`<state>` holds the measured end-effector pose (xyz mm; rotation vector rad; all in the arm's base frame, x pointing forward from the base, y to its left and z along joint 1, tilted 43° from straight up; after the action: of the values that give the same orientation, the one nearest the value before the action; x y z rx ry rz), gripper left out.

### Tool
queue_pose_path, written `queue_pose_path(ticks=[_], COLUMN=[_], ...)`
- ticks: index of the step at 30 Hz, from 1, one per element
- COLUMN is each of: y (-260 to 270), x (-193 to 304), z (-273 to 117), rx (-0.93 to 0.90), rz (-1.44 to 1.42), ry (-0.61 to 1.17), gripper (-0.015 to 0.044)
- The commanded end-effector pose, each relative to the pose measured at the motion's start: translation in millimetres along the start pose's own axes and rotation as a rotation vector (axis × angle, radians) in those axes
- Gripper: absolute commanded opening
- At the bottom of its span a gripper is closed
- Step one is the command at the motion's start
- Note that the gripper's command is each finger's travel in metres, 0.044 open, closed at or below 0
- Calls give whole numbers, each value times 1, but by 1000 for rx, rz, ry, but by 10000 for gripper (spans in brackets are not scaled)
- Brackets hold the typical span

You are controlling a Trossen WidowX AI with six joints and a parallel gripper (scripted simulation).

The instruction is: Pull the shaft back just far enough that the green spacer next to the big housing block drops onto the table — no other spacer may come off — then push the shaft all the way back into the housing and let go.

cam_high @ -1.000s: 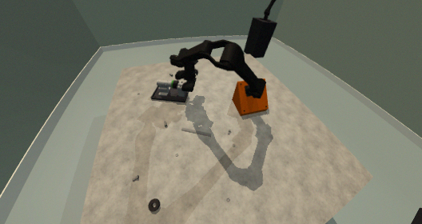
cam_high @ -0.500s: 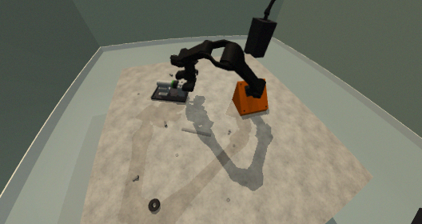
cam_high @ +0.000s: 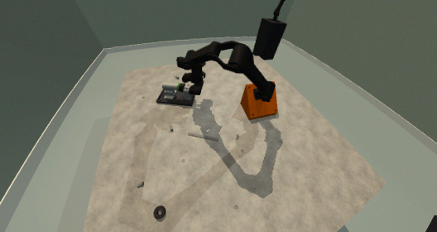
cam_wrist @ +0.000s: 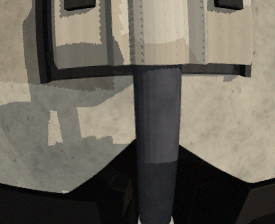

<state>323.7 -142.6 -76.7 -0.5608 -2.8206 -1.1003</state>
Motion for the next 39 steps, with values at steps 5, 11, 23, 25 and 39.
queue_pose_path(ticks=[5,11,23,25,39], y=[0,0,0,0,0], x=[2,3,4,4,6], z=[0,0,0,0,0], rx=[0,0,0,0,0], rz=[-2,-2,-2,-2,-2], ry=[3,3,4,4,4], gripper=[0,0,0,0,0])
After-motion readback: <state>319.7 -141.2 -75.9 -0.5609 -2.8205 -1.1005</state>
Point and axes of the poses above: the point midway between the two fingers, 35 mm back from their tips, its own z axis out along the fingers, its own y axis across the jaws, x = y × z, the point moved 5 cm from there along -z, back along the fingers, and after that the axes turned 1 degree about -z, right-handed, at the moved point
